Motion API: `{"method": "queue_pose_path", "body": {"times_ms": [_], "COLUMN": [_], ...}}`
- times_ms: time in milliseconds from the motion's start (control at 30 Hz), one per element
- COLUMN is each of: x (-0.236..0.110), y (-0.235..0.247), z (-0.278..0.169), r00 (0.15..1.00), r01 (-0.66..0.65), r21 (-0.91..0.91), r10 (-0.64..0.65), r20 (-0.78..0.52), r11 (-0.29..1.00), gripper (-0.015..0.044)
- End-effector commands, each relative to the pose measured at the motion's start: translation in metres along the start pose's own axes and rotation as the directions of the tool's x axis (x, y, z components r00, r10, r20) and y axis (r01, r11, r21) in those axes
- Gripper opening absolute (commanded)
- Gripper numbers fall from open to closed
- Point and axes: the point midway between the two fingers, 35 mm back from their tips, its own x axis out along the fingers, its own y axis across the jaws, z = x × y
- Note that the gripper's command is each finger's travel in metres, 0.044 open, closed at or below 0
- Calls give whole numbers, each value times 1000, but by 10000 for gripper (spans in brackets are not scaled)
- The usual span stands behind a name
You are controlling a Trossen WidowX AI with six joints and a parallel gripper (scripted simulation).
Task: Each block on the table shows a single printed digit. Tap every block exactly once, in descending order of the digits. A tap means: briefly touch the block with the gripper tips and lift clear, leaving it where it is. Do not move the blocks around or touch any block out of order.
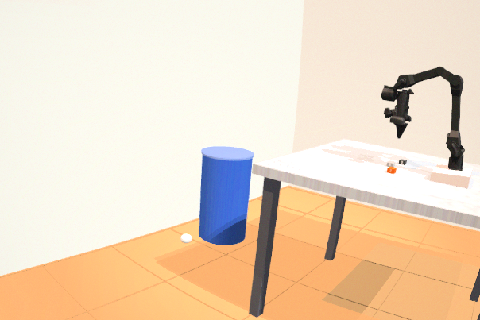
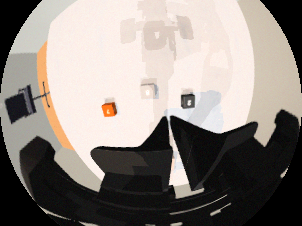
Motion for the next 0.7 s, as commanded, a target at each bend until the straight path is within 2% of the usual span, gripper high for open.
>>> {"method": "queue_pose_path", "body": {"times_ms": [0, 67, 267, 467, 667], "x": [0, -1, 2, 78, 81], "y": [-60, -75, -78, -78, -78], "z": [-20, -27, -28, -28, -29], "r00": [1000, 1000, 1000, 1000, 1000], "r01": [1, 3, 3, 3, 3], "r21": [-5, -5, -5, -5, -5], "r10": [-1, -3, -3, -3, -3], "r20": [-3, -2, -2, -2, -2], "r11": [1000, 1000, 1000, 1000, 1000], "gripper": [20, 20, 20, 20, 20]}}
